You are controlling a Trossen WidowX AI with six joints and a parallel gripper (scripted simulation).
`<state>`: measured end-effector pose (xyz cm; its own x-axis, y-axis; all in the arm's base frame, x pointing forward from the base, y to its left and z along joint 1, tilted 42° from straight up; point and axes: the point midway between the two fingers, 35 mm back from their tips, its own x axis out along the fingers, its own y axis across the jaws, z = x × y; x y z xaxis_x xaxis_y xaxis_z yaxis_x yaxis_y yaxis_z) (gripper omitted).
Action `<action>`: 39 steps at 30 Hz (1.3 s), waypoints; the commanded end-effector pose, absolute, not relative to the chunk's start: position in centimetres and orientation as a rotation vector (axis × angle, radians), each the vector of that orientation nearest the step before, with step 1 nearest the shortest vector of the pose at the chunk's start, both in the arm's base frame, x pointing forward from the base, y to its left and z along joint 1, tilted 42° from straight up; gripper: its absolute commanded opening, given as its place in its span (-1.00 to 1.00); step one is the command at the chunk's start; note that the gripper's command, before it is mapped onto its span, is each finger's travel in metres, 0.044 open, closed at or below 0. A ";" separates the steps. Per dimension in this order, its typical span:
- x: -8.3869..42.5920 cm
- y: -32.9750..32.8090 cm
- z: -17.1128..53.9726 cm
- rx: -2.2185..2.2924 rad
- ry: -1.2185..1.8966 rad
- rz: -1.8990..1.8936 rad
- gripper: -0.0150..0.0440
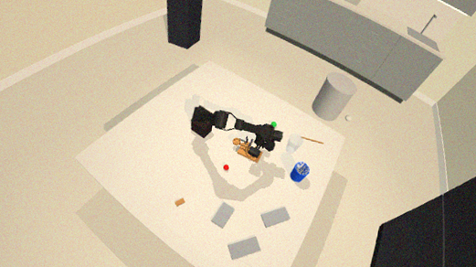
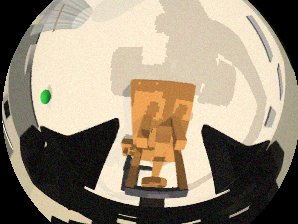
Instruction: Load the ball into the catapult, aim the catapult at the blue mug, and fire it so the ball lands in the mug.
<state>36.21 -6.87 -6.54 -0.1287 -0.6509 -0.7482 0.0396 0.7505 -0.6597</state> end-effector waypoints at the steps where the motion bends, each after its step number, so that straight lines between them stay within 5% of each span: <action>1: 36.0 -7.3 -7.0 -0.510 1.607 -0.636 1.00; 11: 35.7 -8.2 -8.0 -0.511 1.607 -0.638 1.00; 22: 35.9 -8.0 -7.8 -0.504 1.605 -0.639 0.02; 28: 35.9 -8.0 -7.8 -0.504 1.605 -0.639 -0.11; 32: 36.4 -5.5 -5.0 -0.503 1.606 -0.637 -0.47; 39: 36.6 -4.9 -4.3 -0.508 1.607 -0.635 -0.49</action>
